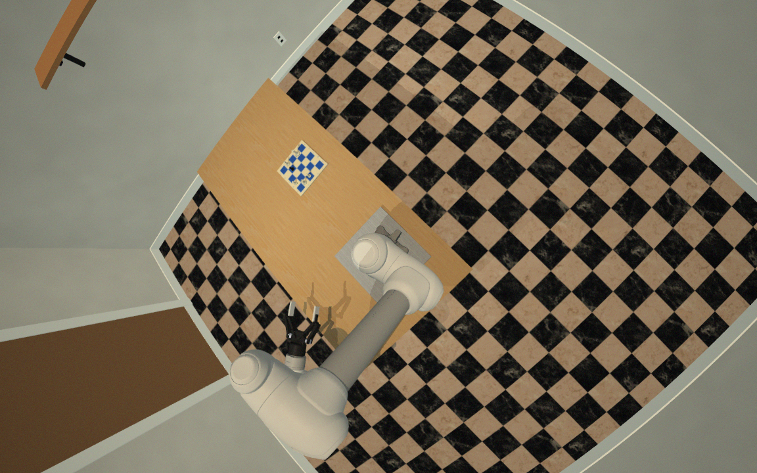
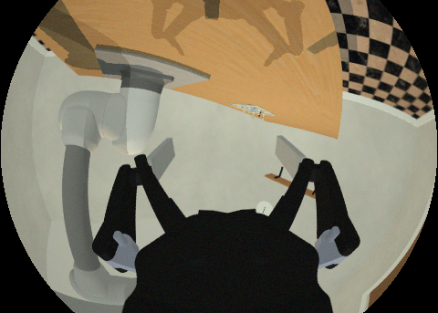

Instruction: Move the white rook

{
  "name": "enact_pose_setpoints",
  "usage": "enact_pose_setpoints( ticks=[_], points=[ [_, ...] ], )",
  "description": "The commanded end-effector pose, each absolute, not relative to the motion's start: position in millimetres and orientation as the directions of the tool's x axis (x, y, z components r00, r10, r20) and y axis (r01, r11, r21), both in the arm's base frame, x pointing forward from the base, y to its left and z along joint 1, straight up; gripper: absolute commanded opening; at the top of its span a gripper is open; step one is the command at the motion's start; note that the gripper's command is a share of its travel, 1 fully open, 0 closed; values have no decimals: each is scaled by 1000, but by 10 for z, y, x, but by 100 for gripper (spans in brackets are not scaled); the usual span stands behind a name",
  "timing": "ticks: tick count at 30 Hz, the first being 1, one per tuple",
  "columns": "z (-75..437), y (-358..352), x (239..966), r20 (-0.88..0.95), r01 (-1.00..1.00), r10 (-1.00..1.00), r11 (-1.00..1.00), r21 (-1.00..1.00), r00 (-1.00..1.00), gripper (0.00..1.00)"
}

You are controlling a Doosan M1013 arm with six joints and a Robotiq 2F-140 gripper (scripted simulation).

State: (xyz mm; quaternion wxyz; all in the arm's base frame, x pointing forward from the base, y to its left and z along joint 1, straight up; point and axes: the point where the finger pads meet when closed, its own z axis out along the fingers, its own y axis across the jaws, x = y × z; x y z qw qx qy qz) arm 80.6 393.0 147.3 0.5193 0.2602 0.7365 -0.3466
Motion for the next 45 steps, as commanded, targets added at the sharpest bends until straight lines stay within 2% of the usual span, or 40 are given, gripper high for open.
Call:
enact_pose_setpoints(
  ticks=[1, 27, 36, 45],
  points=[
    [1474, 3930, 806, -945, 743, 23, 624, -240, -325, 100],
    [1469, 3932, 876, -944, 759, 49, 608, -232, -327, 100],
    [1455, 3931, 1118, -935, 812, 139, 548, -202, -326, 100],
    [1446, 3890, 1790, -891, 929, 372, 349, -125, -260, 100]
  ],
)
